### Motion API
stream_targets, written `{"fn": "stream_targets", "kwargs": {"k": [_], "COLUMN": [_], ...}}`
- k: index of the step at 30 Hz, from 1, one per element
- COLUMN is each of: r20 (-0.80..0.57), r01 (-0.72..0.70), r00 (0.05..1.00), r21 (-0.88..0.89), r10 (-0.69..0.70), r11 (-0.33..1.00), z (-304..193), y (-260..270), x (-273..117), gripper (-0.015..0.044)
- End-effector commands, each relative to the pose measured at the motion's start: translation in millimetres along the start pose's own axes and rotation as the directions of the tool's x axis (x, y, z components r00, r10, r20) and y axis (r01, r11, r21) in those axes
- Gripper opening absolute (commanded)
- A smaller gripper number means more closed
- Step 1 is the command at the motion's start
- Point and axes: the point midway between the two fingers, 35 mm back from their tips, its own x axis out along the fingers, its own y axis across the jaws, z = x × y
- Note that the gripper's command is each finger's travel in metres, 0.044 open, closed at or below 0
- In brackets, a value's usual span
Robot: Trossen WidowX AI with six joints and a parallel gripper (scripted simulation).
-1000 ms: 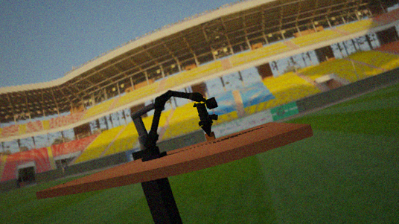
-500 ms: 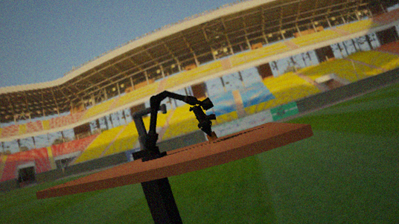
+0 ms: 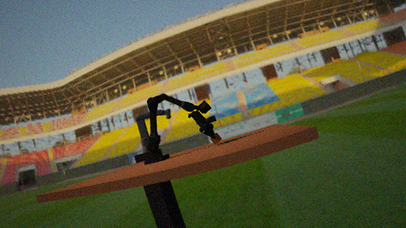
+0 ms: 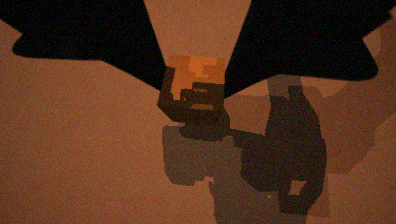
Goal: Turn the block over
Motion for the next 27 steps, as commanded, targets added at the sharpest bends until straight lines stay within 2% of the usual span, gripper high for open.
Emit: {"fn": "stream_targets", "kwargs": {"k": [1, 13, 27], "r20": [0.08, 0.111, 0.33], "r01": [0.005, 0.005, 0.004], "r00": [0.997, 0.994, 0.944], "r21": [-0.002, -0.002, -0.004], "r10": [-0.005, -0.005, -0.003], "r11": [1.0, 1.0, 1.0], "z": [2, 1, 1], "y": [-1, -1, 0], "x": [-7, -6, 21], "gripper": [0.0, 0.0, 0.0]}}
